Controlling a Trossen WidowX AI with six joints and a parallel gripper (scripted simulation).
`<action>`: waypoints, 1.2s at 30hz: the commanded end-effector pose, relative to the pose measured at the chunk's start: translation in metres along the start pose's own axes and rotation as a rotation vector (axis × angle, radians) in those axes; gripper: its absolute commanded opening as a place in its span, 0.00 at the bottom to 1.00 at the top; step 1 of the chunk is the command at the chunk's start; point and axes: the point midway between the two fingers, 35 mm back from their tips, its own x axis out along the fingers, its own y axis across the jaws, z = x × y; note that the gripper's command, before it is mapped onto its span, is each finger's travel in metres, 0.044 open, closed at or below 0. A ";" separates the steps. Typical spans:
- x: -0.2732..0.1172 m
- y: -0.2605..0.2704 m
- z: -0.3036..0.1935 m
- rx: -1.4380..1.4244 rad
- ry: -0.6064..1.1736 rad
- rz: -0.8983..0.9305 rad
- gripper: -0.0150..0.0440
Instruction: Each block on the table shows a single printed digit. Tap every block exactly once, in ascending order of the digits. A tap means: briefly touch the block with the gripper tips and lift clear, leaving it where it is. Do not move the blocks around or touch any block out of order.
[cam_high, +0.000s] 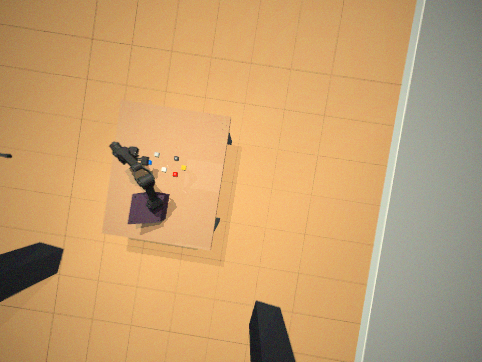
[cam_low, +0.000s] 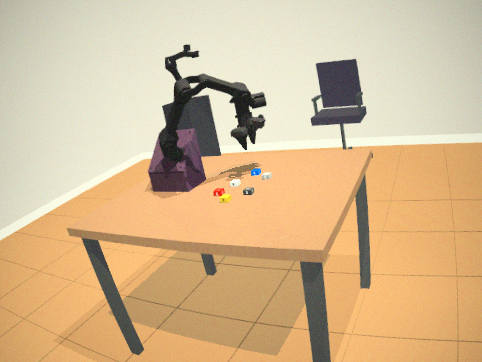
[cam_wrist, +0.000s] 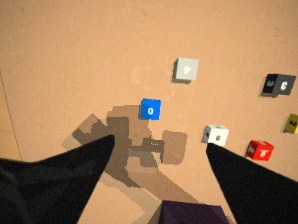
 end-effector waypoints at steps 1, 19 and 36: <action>0.003 0.006 -0.006 0.026 0.007 -0.002 0.93; 0.085 0.005 -0.007 0.026 0.006 -0.006 0.29; 0.100 0.005 -0.006 0.026 0.006 -0.006 0.29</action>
